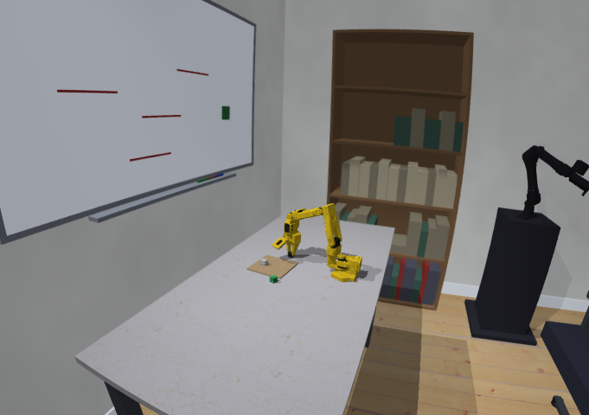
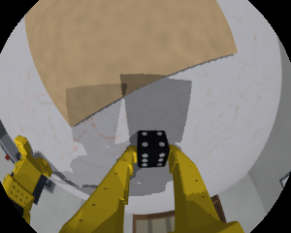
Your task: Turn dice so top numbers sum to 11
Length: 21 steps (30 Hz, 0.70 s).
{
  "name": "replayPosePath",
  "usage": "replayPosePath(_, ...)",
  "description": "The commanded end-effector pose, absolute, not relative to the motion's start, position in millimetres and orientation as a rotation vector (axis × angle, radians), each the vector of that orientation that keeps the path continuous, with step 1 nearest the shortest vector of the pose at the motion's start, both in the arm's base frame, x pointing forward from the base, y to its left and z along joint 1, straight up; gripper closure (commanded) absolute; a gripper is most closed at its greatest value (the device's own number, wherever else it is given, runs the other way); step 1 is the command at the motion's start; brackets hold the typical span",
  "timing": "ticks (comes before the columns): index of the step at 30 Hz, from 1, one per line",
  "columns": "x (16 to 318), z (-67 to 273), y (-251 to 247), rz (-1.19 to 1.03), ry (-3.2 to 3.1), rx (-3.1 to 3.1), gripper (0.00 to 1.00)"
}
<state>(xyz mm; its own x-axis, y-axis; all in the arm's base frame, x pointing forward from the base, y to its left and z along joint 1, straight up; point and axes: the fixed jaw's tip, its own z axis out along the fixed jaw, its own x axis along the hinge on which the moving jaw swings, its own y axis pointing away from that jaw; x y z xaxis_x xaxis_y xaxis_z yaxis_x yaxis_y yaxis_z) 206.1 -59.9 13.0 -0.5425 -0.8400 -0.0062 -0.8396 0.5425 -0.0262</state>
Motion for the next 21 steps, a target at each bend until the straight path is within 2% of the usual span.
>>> replayPosePath(1, 212.8, 20.0, -64.0, -0.071, 2.719, -1.481, 0.90)
replayPosePath(15, 213.3, 20.0, -64.4, -0.071, 2.719, -1.481, 0.91)
replayPosePath(21, 213.3, 20.0, -64.4, -0.071, 2.719, -1.481, 0.97)
